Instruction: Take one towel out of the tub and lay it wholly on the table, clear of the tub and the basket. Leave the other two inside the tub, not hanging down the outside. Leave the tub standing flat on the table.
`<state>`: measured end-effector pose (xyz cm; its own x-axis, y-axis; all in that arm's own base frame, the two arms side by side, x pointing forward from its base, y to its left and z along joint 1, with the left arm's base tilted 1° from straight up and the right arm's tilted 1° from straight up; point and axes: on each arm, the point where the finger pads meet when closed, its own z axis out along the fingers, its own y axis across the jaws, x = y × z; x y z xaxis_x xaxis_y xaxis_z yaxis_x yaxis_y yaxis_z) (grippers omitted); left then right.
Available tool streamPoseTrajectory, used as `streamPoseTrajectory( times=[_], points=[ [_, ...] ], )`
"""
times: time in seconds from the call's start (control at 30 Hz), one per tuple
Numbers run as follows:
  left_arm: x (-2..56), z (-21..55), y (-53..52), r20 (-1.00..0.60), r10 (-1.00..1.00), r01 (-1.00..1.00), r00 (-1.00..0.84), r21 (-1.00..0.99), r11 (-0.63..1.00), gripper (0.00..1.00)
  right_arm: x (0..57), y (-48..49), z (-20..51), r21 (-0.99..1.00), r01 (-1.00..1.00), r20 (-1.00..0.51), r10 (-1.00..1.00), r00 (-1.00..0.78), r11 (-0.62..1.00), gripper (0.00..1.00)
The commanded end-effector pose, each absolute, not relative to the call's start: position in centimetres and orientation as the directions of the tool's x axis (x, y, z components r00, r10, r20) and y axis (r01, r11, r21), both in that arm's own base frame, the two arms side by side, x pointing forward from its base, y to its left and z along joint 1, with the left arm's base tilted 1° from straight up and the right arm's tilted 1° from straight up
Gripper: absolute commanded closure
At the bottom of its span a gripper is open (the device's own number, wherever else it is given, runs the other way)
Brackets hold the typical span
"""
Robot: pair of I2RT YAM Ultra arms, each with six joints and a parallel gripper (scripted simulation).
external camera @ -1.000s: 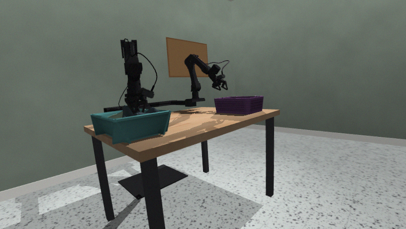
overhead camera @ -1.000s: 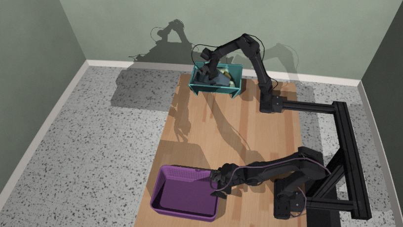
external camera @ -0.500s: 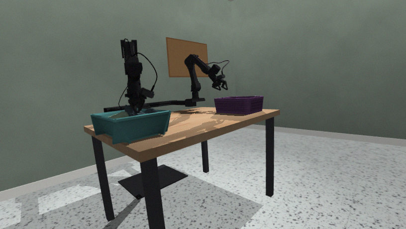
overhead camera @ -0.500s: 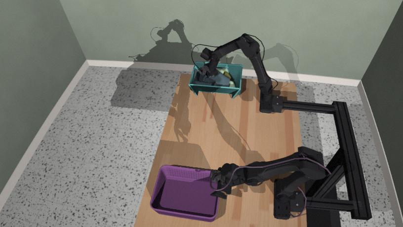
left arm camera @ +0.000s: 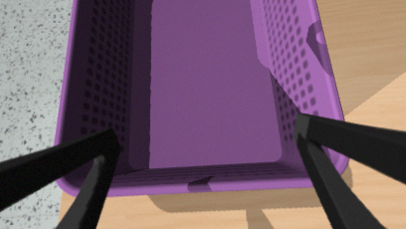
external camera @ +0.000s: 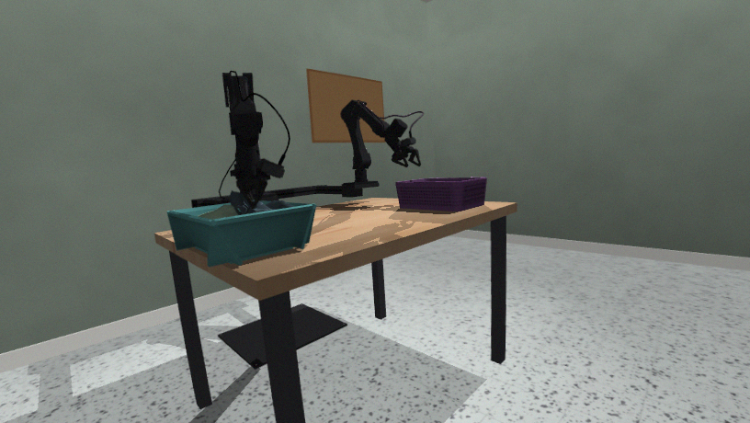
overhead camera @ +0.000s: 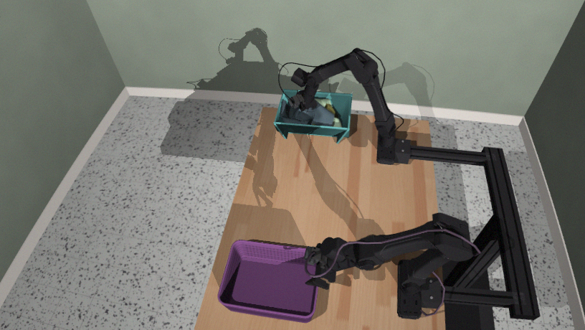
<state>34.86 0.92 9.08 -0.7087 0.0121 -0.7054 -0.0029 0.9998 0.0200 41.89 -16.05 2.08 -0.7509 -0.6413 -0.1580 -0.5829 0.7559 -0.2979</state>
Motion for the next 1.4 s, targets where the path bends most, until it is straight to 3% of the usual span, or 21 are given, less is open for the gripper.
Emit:
streamPoseTrajectory(
  times=[0.0, 0.4, 0.7, 1.37],
  points=[
    [35.1, 9.6, 0.8, -0.716, 0.014, 0.000, -0.697, 0.019, 1.000, 0.00, 43.1, -16.8, 6.3, -0.356, -0.559, -0.190, -0.644, -0.741, 0.749, 0.99],
    [35.1, 9.6, 0.8, -0.716, 0.014, 0.000, -0.697, 0.019, 1.000, 0.00, 43.0, -16.5, 9.7, -0.356, -0.560, -0.190, -0.645, -0.740, 0.748, 0.99],
    [35.1, 9.6, 0.8, -0.716, 0.014, 0.000, -0.697, 0.019, 1.000, 0.00, 42.7, -16.3, 8.3, -0.335, -0.571, -0.178, -0.645, -0.743, 0.750, 0.99],
    [35.1, 9.6, 0.8, -0.716, 0.014, 0.000, -0.697, 0.019, 1.000, 0.00, 40.9, -12.5, 13.7, -0.520, -0.533, -0.279, -0.723, -0.632, 0.667, 0.99]
  ],
)
